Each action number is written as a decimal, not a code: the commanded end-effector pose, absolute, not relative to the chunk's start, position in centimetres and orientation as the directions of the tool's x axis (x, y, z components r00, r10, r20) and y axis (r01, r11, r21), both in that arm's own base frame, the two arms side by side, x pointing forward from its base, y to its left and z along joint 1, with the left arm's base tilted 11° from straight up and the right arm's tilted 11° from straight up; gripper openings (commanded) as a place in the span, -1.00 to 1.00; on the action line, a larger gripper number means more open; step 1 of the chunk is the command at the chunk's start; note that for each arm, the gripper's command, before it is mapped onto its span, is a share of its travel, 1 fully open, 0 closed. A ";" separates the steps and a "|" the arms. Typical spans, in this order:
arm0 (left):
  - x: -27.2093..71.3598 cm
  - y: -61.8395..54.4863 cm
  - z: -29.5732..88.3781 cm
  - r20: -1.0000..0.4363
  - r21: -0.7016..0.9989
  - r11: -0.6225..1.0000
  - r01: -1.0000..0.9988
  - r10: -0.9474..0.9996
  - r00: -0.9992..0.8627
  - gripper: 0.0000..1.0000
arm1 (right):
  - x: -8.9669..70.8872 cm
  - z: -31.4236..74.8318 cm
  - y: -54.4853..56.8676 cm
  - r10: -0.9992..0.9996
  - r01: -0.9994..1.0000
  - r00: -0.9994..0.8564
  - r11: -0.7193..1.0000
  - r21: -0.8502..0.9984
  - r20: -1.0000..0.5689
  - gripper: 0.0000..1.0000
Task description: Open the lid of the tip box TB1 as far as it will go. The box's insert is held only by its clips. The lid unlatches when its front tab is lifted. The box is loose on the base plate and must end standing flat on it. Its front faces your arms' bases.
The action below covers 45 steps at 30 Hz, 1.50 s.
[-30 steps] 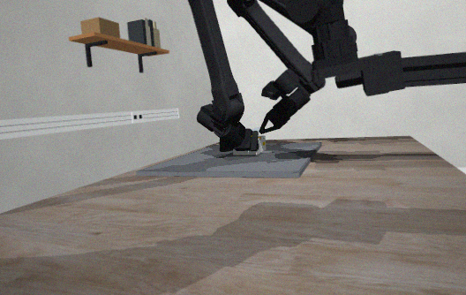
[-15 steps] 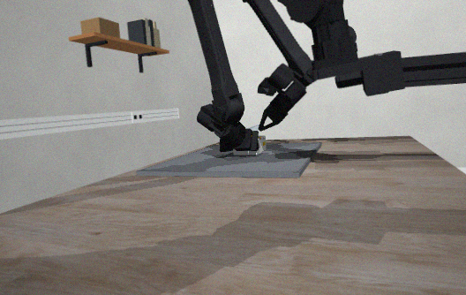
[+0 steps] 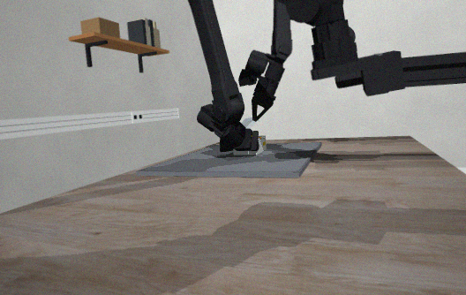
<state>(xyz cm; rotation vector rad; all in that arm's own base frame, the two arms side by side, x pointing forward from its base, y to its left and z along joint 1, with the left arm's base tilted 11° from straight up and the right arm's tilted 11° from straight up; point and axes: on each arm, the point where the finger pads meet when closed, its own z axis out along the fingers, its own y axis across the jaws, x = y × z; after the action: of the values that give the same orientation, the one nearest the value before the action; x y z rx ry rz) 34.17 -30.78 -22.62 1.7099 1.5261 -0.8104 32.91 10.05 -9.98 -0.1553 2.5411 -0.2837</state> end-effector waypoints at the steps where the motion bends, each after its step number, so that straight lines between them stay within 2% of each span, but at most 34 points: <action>1: 34.9 -31.2 -22.0 -0.826 0.118 -0.063 0.991 0.548 0.133 0.68 | 34.1 -9.1 10.5 -0.124 -0.017 -0.858 0.977 -0.214 -0.499 -0.76; 11: 34.9 -31.2 -22.0 -0.826 0.118 -0.063 0.991 0.548 0.133 0.68 | 35.7 -7.0 10.5 -0.090 -0.043 -0.970 0.978 -0.206 -0.227 -0.76; 26: 34.9 -31.2 -22.0 -0.826 0.118 -0.063 0.991 0.548 0.133 0.68 | 36.0 -6.8 10.9 -0.098 -0.051 -0.970 0.978 -0.204 -0.224 -0.76; 35: 34.9 -31.2 -22.0 -0.826 0.118 -0.063 0.991 0.548 0.133 0.68 | 39.0 -4.5 11.2 -0.076 -0.019 -0.948 0.983 -0.184 -0.309 -0.76; 42: 34.9 -31.2 -22.0 -0.826 0.118 -0.063 0.991 0.548 0.133 0.68 | 40.1 -4.4 11.1 -0.089 -0.033 -0.954 0.980 -0.194 -0.287 -0.76; 45: 34.9 -31.2 -22.0 -0.826 0.118 -0.063 0.991 0.548 0.133 0.68 | 40.1 -5.6 10.5 -0.100 -0.055 -0.972 0.976 -0.210 -0.214 -0.76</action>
<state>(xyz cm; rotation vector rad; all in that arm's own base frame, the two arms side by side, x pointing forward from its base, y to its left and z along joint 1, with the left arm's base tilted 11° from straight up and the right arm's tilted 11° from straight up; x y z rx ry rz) 34.11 -30.91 -22.53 1.7112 1.5185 -0.8138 37.53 10.52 -6.37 -0.1179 2.8994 -0.2981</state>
